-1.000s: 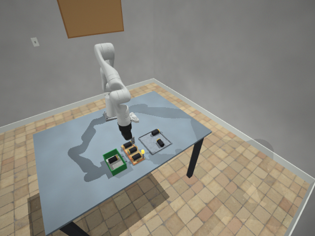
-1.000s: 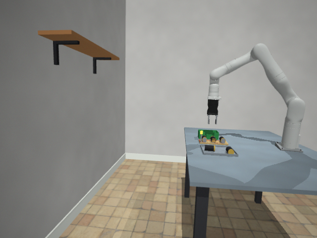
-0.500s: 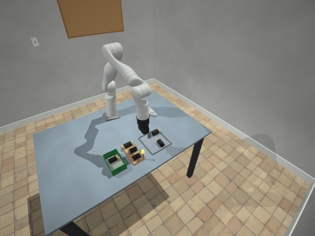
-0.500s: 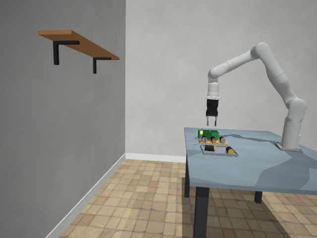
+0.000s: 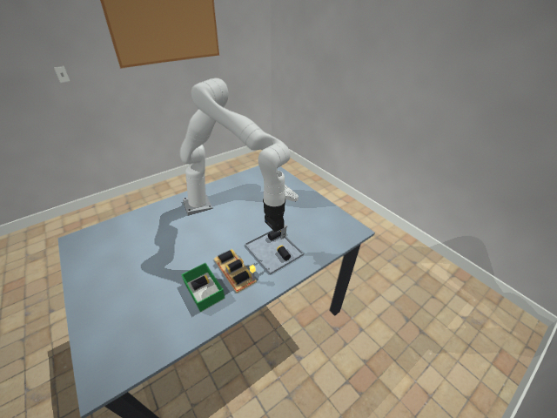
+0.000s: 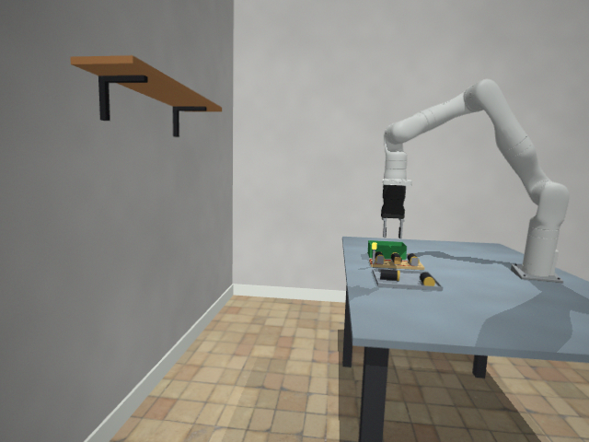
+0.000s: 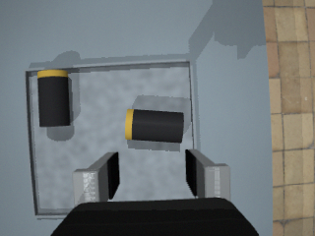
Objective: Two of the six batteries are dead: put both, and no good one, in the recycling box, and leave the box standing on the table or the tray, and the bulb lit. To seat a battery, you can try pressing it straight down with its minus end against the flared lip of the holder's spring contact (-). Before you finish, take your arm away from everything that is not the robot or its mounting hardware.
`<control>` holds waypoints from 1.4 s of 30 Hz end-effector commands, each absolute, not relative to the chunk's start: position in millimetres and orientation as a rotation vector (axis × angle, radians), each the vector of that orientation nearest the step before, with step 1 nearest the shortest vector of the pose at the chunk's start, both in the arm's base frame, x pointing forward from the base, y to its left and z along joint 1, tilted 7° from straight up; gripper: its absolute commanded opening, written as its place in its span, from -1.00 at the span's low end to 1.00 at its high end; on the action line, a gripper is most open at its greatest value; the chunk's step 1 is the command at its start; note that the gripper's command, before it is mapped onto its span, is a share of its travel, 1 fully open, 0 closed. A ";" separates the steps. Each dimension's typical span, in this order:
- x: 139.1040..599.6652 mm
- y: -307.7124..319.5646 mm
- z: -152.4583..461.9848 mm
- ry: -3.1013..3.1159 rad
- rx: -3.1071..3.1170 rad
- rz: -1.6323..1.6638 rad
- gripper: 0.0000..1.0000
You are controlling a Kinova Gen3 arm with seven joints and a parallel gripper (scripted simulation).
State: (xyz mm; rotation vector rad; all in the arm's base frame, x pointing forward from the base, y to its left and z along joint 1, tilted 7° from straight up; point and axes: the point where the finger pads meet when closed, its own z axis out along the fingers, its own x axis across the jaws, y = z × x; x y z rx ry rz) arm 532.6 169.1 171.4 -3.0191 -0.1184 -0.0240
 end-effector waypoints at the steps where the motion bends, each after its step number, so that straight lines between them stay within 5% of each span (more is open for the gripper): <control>1: 532.9 183.5 171.9 -0.141 -3.017 -0.025 0.81; 42: 533.6 191.6 172.9 -0.224 -3.012 -0.030 0.81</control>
